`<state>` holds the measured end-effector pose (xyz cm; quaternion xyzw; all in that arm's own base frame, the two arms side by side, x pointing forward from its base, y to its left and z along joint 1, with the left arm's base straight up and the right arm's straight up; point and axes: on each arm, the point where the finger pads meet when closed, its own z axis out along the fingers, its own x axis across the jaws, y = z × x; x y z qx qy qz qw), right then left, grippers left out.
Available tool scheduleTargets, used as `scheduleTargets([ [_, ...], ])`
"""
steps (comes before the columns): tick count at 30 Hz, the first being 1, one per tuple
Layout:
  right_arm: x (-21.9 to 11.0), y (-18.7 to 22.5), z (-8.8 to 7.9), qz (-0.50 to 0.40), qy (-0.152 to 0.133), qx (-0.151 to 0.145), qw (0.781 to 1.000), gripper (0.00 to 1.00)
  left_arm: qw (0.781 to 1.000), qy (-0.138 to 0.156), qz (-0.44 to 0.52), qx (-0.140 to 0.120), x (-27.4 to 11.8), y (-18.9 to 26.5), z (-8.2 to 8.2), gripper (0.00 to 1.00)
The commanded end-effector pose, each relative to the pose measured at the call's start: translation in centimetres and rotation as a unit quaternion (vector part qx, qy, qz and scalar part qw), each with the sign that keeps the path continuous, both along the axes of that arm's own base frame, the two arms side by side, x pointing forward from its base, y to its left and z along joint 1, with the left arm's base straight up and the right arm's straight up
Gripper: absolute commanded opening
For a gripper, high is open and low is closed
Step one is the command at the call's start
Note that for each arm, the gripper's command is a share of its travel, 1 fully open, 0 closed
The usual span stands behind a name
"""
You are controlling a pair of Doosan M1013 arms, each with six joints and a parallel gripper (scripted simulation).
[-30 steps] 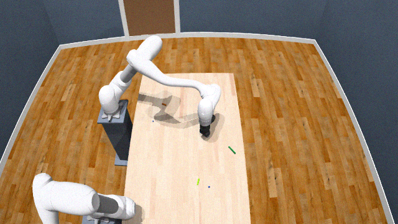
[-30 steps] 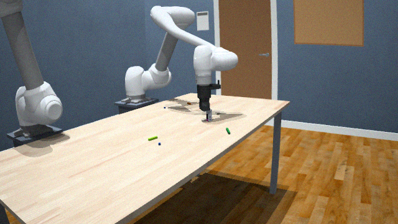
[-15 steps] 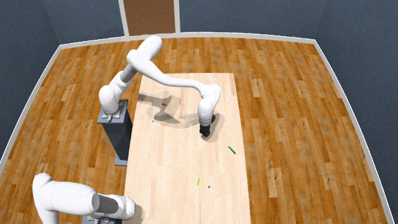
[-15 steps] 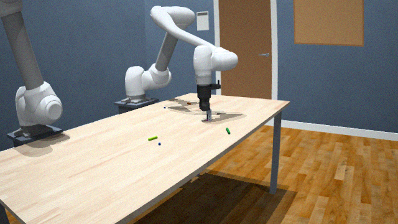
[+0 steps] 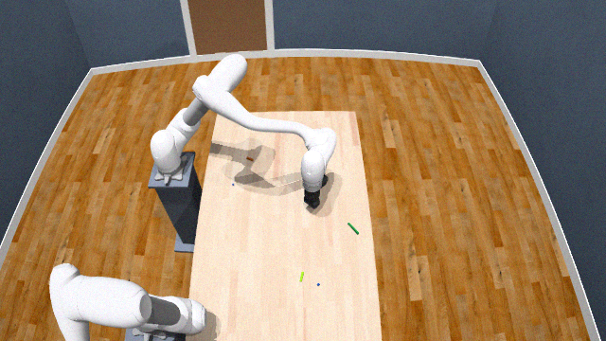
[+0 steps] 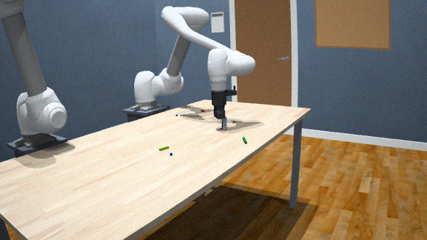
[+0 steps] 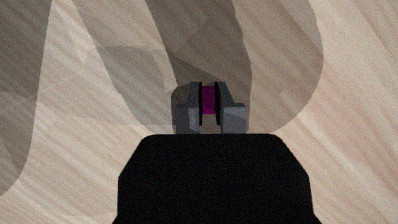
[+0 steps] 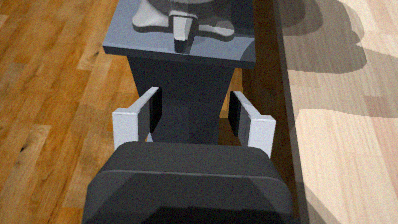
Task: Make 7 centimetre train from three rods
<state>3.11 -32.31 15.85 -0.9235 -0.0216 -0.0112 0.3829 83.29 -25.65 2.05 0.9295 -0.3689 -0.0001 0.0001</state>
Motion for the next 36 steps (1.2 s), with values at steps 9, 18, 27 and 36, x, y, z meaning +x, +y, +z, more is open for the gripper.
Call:
scheduleTargets([
  [9, 0.0, 0.0, 0.0, 0.000, 0.000, 0.000, 1.000, 1.00, 1.000, -0.001, 0.000, 0.000, 0.0, 0.0, 0.1, 0.24],
  [18, 0.0, 0.0, 0.0, 0.000, 0.000, 0.000, 1.000, 1.00, 1.000, -0.001, 0.000, 0.000, 0.0, 0.0, 1.1, 0.24],
  [27, 0.0, 0.0, 0.0, 0.000, 0.000, 0.000, 1.000, 1.00, 1.000, -0.001, 0.000, 0.000, 0.0, 0.0, 5.7, 0.24],
  [36, 0.0, 0.0, 0.0, 0.000, 0.000, 0.000, 1.000, 1.00, 1.000, -0.001, 0.000, 0.000, 0.0, 0.0, 10.1, 0.24],
])
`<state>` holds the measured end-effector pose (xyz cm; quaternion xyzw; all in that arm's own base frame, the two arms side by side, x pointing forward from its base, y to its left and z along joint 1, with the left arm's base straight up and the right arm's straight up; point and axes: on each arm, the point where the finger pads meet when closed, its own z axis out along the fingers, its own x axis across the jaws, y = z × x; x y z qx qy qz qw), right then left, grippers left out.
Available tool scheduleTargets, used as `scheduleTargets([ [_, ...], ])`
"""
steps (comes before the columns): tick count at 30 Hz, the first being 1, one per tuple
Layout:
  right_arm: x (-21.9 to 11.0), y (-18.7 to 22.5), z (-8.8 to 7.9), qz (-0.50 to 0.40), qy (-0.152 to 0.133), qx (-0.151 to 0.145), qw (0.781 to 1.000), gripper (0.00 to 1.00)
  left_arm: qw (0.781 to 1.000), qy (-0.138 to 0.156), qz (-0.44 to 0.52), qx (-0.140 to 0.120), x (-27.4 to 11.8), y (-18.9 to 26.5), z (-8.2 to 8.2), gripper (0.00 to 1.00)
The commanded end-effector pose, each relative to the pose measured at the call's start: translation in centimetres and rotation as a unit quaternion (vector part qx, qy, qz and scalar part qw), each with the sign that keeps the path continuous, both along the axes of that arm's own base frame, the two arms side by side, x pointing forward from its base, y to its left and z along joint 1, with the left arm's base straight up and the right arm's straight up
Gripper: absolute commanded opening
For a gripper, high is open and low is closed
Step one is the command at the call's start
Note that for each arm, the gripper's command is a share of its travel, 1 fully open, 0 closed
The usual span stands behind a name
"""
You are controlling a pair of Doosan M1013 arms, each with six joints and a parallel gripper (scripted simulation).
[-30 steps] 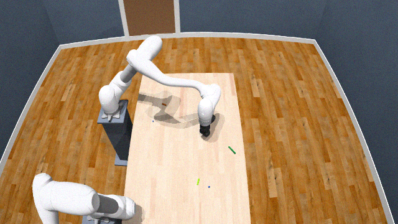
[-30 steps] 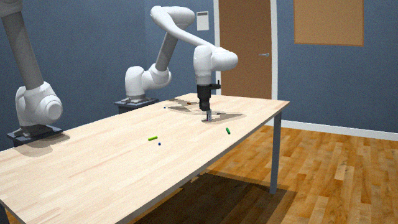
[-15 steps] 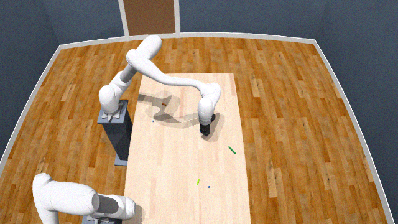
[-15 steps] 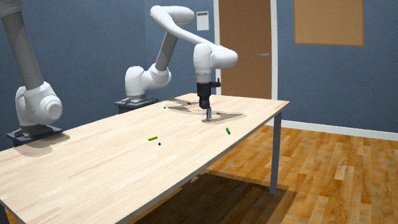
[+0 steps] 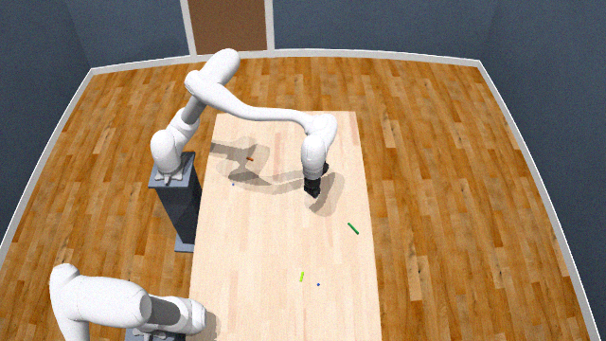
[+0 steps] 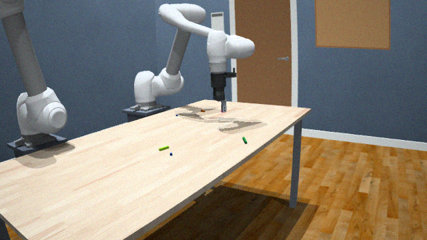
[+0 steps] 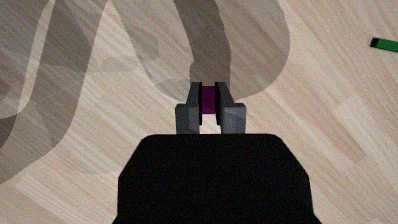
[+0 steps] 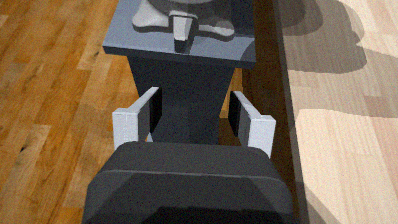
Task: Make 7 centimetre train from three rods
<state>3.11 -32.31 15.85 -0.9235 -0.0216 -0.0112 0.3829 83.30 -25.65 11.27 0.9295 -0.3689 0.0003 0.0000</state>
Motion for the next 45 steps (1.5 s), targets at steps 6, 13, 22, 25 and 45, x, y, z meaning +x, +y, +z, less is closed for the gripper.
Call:
scheduleTargets([
  [6, 0.0, 0.0, 0.0, 0.000, 0.000, 0.000, 1.000, 1.00, 1.000, 0.000, 0.000, 0.000, 0.0, 0.0, 0.9, 0.24],
  [13, 0.0, 0.0, 0.0, 0.000, 0.000, 0.000, 1.000, 1.00, 1.000, 0.000, -0.006, 0.000, -0.7, 0.2, 1.1, 0.24],
  [22, 0.0, 0.0, 0.0, 0.000, 0.000, 0.000, 1.000, 1.00, 0.998, 0.000, -0.066, 0.000, -8.1, 2.8, 2.9, 0.24],
  [25, 0.0, 0.0, 0.0, 0.000, 0.000, 0.000, 1.000, 1.00, 0.996, 0.000, -0.089, 0.000, -11.1, 3.8, 3.3, 0.24],
  [45, 0.0, 0.0, 0.0, 0.000, 0.000, 0.000, 1.000, 1.00, 0.979, 0.000, -0.203, 0.000, -27.1, 9.4, 3.5, 0.24],
])
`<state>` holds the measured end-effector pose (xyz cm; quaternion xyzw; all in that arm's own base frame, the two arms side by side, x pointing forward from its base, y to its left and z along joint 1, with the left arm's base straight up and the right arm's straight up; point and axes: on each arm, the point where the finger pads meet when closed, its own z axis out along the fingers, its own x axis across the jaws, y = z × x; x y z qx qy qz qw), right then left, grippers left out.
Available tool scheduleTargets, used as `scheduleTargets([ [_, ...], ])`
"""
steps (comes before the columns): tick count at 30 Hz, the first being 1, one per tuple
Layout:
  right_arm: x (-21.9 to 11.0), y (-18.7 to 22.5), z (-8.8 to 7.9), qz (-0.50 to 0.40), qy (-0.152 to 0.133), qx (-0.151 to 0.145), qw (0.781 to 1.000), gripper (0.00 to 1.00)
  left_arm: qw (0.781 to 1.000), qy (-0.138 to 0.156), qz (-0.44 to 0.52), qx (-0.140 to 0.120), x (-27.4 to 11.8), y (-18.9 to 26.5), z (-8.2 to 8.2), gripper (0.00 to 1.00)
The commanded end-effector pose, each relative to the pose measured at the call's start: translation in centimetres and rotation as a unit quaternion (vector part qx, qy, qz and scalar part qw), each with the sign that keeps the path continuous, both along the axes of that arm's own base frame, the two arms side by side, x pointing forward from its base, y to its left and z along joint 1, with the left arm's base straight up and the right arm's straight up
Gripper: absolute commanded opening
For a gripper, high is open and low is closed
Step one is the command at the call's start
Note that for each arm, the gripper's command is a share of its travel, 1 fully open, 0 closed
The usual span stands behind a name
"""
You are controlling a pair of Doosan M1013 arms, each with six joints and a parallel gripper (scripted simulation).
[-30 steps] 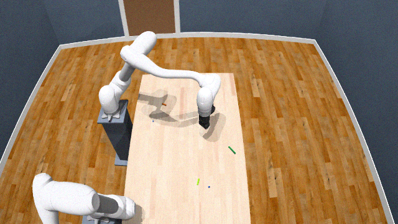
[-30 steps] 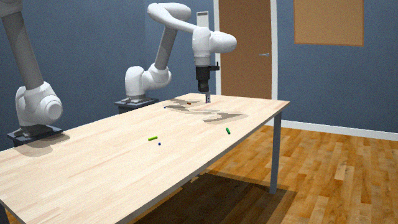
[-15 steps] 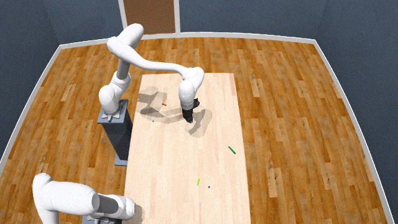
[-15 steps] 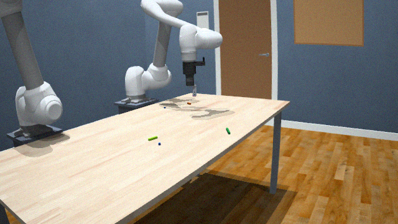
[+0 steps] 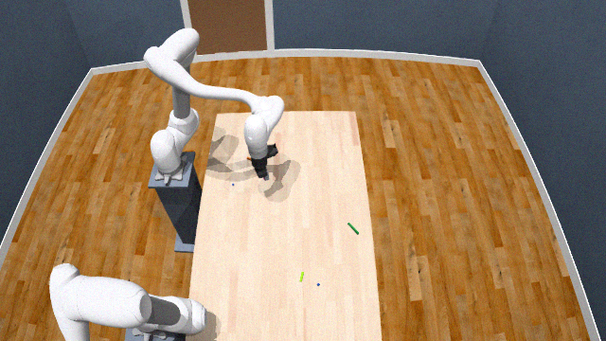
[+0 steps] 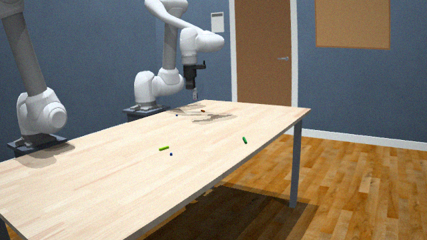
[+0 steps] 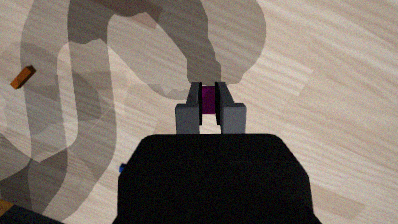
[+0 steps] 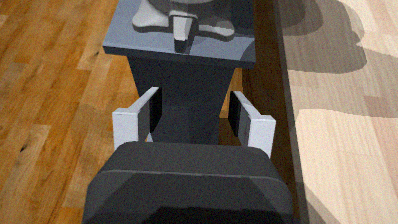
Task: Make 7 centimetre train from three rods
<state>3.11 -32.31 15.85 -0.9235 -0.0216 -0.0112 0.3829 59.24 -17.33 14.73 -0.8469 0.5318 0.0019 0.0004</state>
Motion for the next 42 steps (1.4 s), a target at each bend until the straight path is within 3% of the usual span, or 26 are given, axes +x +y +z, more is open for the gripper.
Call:
scheduleTargets([
  [1, 0.0, 0.0, 0.0, 0.000, 0.000, 0.000, 1.000, 1.00, 1.000, -0.002, -0.027, -0.001, -3.9, 1.4, -0.1, 0.24],
  [18, 0.0, 0.0, 0.0, 0.000, 0.000, 0.000, 1.000, 1.00, 0.993, -0.002, -0.117, -0.002, -17.2, 6.0, -2.6, 0.24],
  [35, 0.0, 0.0, 0.0, 0.000, 0.000, 0.000, 1.000, 1.00, 0.993, -0.002, -0.118, -0.002, -17.4, 6.1, -2.7, 0.24],
  [42, 0.0, 0.0, 0.0, 0.000, 0.000, 0.000, 1.000, 1.00, 0.993, -0.002, -0.118, -0.002, -17.4, 6.1, -4.3, 0.24],
])
